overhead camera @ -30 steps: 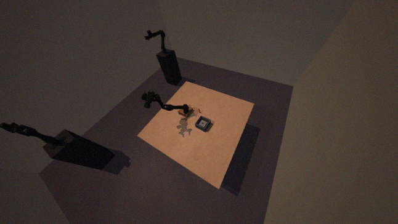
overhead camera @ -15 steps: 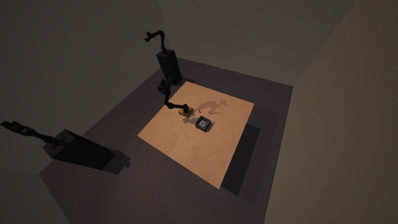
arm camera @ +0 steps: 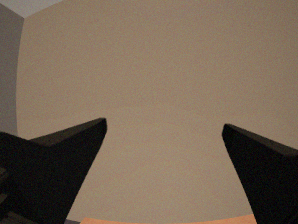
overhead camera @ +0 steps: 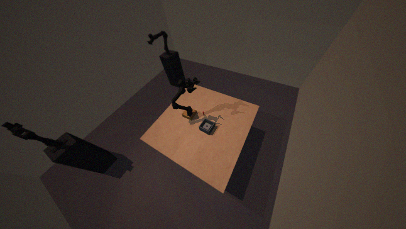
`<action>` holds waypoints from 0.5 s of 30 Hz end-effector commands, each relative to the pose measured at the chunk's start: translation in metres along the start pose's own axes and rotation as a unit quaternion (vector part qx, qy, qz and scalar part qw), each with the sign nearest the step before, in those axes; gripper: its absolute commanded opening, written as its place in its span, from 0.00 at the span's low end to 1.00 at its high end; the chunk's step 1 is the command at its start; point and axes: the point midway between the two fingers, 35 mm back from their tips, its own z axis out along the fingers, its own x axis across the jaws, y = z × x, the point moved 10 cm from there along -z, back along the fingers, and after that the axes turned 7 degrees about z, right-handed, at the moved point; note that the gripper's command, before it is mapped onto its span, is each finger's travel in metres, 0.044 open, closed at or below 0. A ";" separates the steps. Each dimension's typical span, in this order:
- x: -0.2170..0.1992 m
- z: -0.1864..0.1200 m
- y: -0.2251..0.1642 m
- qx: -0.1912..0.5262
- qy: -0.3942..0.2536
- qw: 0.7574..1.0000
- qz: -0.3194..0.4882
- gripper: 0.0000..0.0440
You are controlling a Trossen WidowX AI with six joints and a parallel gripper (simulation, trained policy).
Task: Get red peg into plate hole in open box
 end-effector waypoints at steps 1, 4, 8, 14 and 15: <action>0.018 0.010 -0.035 0.050 0.016 0.999 -0.014 1.00; 0.031 0.016 -0.069 0.102 0.027 0.994 -0.026 1.00; 0.043 0.021 -0.114 0.172 0.034 0.984 -0.036 1.00; 0.051 0.021 -0.177 0.277 0.031 0.960 -0.039 1.00; 0.051 0.020 -0.186 0.294 0.028 0.955 -0.039 1.00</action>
